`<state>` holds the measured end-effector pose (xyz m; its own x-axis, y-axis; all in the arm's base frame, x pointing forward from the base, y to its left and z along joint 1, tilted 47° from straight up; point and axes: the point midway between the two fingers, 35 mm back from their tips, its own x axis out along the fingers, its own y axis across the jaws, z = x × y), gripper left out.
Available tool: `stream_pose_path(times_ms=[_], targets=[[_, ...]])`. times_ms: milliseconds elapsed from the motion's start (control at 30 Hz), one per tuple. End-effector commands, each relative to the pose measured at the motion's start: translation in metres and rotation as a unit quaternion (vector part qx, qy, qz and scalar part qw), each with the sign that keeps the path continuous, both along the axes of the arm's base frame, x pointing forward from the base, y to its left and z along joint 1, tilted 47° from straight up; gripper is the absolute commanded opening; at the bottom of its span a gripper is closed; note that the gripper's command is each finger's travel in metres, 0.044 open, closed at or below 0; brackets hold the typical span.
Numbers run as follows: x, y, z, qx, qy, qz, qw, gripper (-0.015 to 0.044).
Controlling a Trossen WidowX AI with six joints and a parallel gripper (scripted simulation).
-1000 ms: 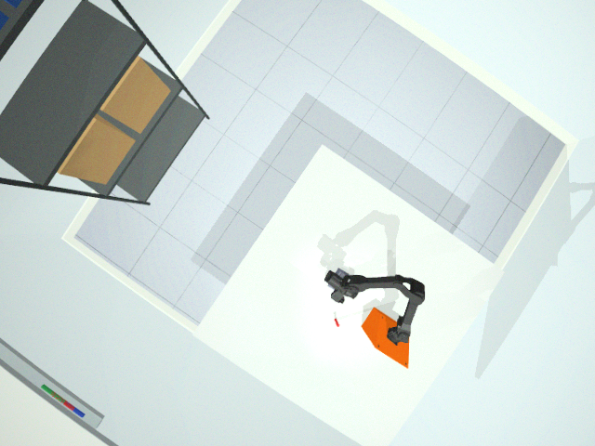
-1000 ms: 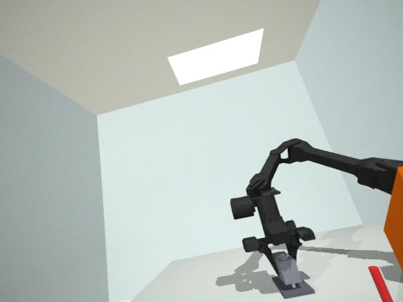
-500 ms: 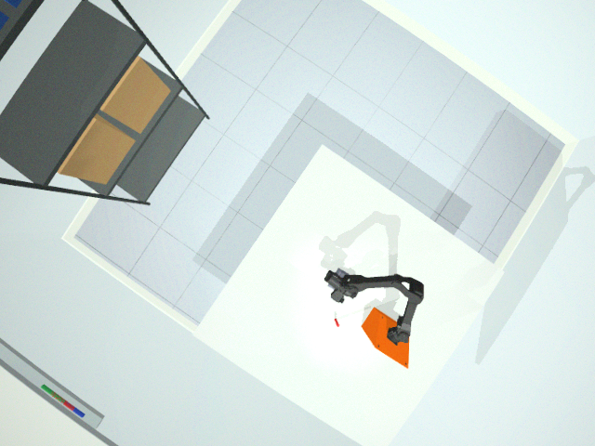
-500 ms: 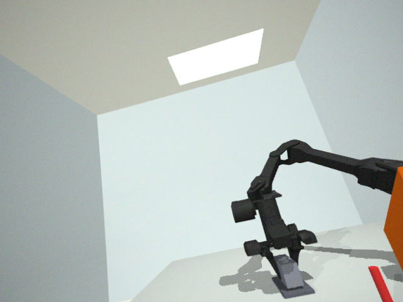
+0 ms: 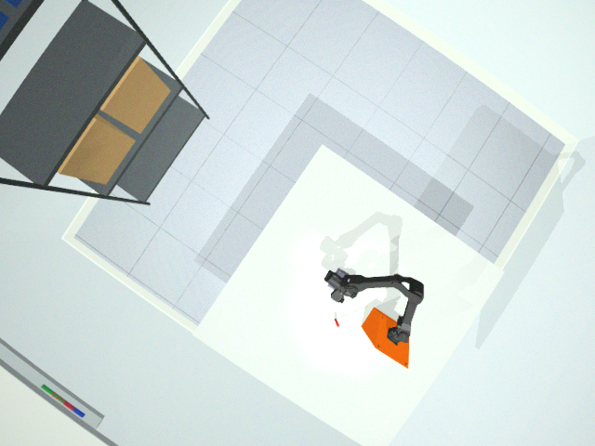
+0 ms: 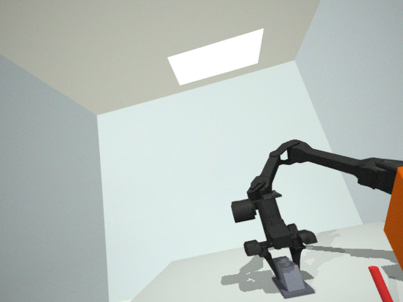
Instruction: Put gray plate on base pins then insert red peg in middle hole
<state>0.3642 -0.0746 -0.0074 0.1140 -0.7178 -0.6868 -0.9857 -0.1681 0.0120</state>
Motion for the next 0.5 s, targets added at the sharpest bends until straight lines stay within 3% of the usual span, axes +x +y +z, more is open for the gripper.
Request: stream_pose_path(times_ms=[0, 133, 300, 467], targets=[[0.0, 0.0, 0.0, 0.0, 0.0, 0.0, 1.0, 0.0341], [0.0, 0.0, 0.0, 0.0, 0.0, 0.0, 1.0, 0.044], [0.001, 0.009, 0.007, 0.002, 0.0, 0.0, 1.0, 0.044], [-0.007, 0.072, 0.065, 0.005, 0.001, 0.002, 1.0, 0.044]])
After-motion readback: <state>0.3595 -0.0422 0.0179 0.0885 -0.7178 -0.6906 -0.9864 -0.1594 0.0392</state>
